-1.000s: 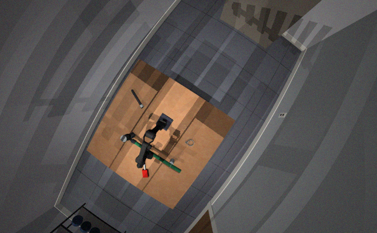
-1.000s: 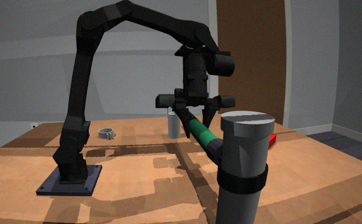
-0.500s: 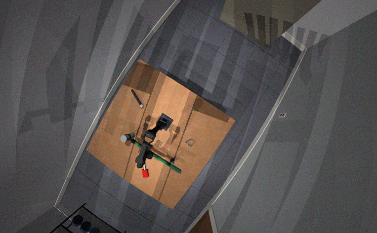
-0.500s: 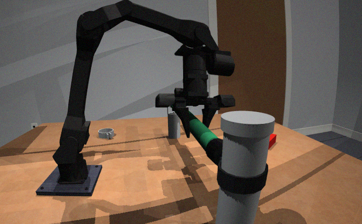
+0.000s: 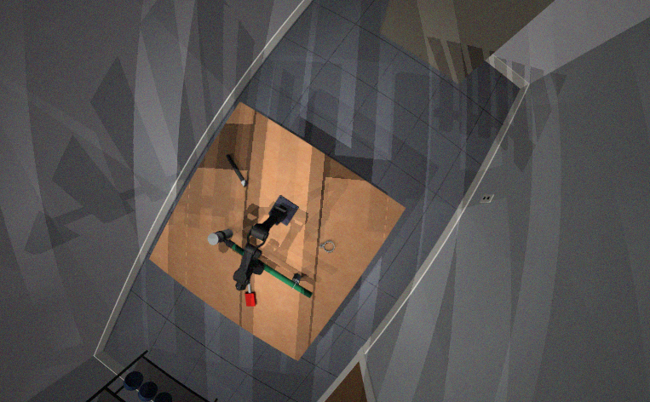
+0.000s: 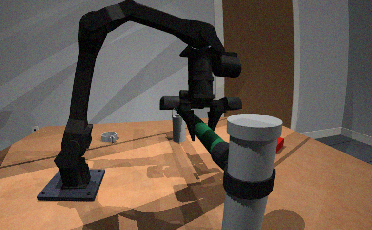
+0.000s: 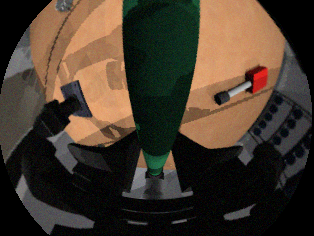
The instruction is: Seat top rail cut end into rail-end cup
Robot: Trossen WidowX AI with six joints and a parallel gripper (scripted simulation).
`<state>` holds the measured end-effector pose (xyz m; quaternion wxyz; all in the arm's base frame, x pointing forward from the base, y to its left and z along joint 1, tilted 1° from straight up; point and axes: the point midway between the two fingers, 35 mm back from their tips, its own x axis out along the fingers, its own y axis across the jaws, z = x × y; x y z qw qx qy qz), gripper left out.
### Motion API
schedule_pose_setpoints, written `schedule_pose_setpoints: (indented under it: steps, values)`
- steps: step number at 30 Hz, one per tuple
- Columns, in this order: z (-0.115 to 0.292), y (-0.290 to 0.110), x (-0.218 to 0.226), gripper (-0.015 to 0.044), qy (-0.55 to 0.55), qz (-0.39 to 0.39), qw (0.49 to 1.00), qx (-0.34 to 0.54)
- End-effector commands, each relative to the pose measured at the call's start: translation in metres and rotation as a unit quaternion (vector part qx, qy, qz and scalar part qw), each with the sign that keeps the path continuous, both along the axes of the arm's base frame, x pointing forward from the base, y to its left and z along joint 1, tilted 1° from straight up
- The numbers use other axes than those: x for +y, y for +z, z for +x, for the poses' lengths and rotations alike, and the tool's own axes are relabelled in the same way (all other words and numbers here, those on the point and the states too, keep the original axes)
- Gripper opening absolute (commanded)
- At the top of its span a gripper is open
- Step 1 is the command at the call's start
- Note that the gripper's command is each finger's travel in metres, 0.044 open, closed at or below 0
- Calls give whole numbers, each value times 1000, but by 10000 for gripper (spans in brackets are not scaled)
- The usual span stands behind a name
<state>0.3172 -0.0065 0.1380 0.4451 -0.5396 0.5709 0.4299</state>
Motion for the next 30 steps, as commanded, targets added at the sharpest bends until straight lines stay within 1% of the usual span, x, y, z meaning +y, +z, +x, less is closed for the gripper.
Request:
schedule_pose_setpoints:
  steps: [1, 18, 30]
  values:
    - [0, 4, -3, 0, 0, -6, 1000, -3]
    - [0, 1, -1, 0, 0, -1, 1000, 1]
    - [0, 2, -8, 0, 0, -1, 1000, 1]
